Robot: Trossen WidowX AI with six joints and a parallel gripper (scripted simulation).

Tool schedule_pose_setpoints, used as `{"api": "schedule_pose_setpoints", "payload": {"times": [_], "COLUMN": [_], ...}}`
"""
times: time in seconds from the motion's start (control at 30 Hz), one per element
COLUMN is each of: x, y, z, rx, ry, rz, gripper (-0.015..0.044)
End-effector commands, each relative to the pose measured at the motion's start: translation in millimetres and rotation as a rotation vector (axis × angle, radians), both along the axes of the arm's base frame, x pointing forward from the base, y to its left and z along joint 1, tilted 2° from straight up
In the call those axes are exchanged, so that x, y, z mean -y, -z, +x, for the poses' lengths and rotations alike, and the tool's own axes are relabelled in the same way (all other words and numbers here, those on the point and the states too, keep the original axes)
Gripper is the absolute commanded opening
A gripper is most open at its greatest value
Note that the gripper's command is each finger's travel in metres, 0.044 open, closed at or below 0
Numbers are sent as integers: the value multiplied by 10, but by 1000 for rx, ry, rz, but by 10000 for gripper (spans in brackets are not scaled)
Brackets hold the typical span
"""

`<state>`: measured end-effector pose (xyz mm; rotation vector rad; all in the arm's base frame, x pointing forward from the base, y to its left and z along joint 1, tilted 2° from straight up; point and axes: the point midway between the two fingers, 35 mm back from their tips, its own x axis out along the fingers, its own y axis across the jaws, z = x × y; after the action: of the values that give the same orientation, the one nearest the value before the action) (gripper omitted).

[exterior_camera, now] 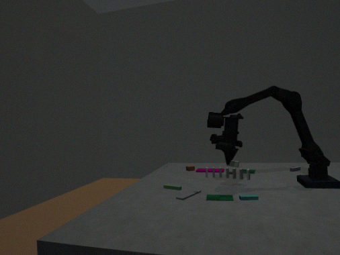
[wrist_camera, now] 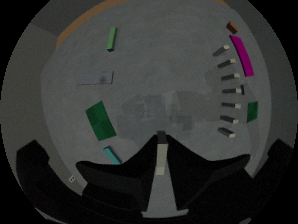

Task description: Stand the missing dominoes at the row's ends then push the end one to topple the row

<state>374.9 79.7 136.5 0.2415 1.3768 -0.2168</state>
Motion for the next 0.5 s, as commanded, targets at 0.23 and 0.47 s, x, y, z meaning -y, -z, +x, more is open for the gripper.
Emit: {"api": "schedule_pose_setpoints", "payload": {"times": [0.23,0.47], "x": [-127,-200], "y": [249,368], "z": [256,389], "rx": [187,311], "ry": [-74,-108], "rz": [-61,-108], "gripper": [28,28]}}
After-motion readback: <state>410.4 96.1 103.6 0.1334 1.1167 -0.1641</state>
